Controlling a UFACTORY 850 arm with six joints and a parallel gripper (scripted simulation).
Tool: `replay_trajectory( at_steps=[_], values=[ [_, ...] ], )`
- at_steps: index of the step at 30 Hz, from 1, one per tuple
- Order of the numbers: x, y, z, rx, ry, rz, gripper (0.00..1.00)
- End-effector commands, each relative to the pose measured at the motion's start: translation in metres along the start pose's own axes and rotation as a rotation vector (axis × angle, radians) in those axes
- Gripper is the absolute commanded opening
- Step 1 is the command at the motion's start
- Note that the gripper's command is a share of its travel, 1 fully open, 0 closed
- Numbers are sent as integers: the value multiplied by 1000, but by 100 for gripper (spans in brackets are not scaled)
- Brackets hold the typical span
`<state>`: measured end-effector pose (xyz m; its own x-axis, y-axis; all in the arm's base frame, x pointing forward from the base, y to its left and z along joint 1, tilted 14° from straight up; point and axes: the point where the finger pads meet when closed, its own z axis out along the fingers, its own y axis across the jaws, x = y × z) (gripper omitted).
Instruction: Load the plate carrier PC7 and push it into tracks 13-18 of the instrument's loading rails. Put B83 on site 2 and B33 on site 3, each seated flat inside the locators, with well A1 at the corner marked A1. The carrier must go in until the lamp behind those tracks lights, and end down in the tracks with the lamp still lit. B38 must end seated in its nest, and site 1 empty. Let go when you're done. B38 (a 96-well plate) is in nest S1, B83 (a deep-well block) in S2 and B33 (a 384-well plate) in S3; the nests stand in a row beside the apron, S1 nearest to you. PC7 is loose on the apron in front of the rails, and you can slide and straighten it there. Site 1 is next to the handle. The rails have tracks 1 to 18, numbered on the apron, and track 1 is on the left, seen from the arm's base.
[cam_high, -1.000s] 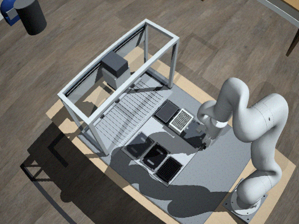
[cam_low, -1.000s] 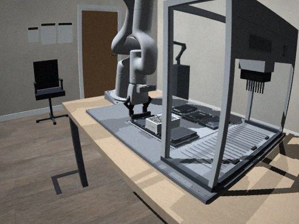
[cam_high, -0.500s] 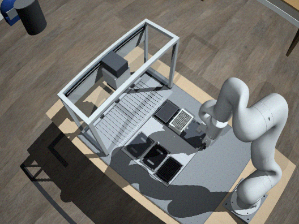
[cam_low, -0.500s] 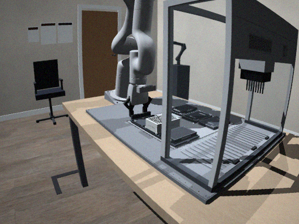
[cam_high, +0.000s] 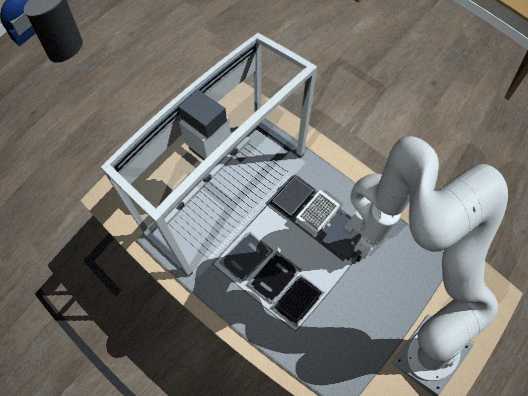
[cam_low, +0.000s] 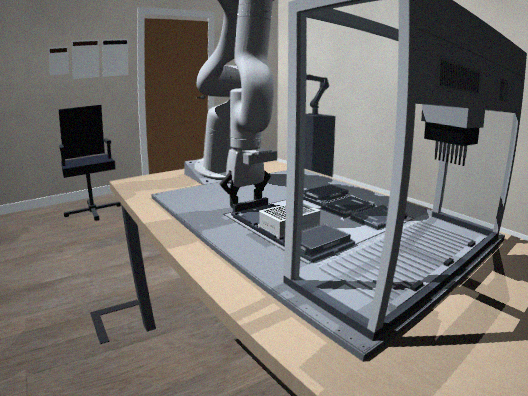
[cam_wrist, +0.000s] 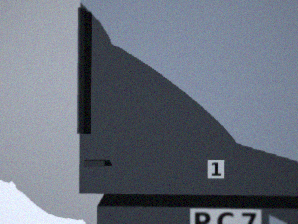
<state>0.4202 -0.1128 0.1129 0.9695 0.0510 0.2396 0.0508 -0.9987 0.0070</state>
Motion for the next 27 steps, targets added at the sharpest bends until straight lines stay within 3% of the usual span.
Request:
replay_trajectory(
  at_steps=[1, 27],
  values=[
    [7, 0, 0, -3, 12, 0, 82],
    [29, 0, 0, -3, 12, 0, 82]
  ],
)
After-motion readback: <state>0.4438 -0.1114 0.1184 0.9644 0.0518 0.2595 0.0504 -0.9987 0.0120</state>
